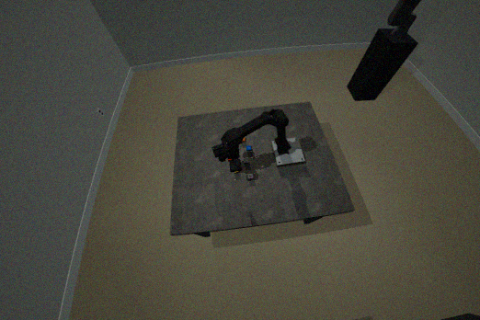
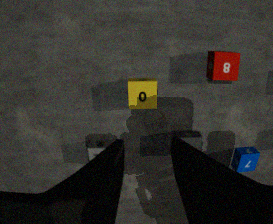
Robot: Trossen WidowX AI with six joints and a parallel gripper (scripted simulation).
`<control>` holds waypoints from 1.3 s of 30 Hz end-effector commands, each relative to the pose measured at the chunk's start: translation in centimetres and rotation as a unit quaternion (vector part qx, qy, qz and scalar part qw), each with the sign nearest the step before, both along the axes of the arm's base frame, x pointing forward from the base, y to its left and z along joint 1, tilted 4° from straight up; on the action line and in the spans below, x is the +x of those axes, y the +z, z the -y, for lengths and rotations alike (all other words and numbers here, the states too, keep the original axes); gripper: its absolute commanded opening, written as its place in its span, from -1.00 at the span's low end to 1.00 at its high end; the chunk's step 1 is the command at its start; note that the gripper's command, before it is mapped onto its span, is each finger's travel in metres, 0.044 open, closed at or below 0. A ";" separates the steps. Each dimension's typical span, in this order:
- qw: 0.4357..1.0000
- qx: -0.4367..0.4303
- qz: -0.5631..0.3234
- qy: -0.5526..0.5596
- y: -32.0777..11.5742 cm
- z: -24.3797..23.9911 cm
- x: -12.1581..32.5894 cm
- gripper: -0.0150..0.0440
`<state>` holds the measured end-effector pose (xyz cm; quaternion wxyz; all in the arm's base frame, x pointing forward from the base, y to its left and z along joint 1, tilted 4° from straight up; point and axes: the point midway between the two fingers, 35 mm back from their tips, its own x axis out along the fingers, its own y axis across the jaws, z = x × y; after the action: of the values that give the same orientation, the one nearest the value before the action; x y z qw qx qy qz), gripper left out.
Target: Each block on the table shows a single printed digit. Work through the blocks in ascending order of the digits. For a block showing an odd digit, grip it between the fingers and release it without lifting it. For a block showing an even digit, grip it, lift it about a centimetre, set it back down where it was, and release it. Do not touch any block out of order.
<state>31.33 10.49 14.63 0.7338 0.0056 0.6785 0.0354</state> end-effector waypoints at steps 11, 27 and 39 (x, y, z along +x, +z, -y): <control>1.000 -0.004 0.000 0.002 0.0 4.1 -4.1 -0.08; 1.000 -0.005 -0.002 0.002 -7.9 5.5 -5.9 0.54; 1.000 -0.005 -0.002 0.002 -9.4 5.5 -5.9 0.86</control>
<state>25.65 5.02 6.02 0.7359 -0.0006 0.6762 0.0339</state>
